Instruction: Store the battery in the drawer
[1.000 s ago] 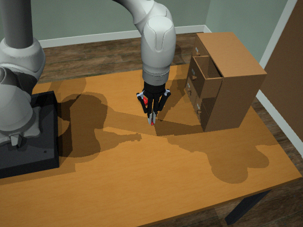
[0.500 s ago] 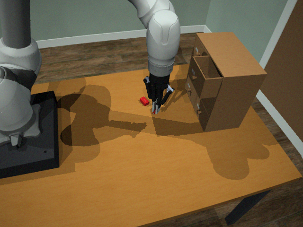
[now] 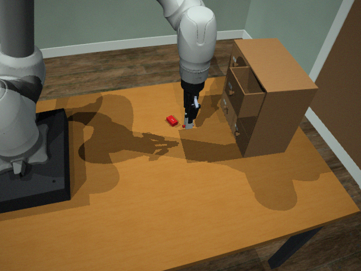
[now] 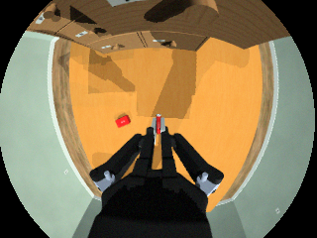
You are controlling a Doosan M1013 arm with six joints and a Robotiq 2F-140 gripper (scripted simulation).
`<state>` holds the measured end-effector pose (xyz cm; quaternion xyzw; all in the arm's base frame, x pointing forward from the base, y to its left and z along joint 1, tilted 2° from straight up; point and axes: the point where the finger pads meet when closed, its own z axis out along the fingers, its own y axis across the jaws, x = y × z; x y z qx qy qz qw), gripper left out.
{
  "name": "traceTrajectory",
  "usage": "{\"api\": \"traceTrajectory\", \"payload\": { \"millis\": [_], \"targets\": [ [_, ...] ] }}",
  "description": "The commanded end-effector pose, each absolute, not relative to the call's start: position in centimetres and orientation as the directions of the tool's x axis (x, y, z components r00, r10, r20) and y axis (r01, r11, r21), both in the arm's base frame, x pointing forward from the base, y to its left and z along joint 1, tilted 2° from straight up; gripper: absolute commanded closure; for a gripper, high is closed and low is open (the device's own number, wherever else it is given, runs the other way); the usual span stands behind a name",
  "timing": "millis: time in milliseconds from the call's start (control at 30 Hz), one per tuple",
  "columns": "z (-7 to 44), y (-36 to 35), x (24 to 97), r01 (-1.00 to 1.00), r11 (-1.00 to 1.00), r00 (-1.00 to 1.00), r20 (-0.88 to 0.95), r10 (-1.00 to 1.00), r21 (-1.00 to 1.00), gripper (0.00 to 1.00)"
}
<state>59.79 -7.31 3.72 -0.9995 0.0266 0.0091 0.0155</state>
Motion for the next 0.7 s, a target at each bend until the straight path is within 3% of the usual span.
{"api": "traceTrajectory", "payload": {
  "millis": [0,667],
  "targets": [
    [3.7,-7.4,59.7,-0.11,-0.994,0.993,-0.04,-0.11,0.01,0.97],
    [5.9,-7.4,59.8,-0.11,-0.994,0.993,-0.04,-0.111,0.01,0.97]
  ]
}}
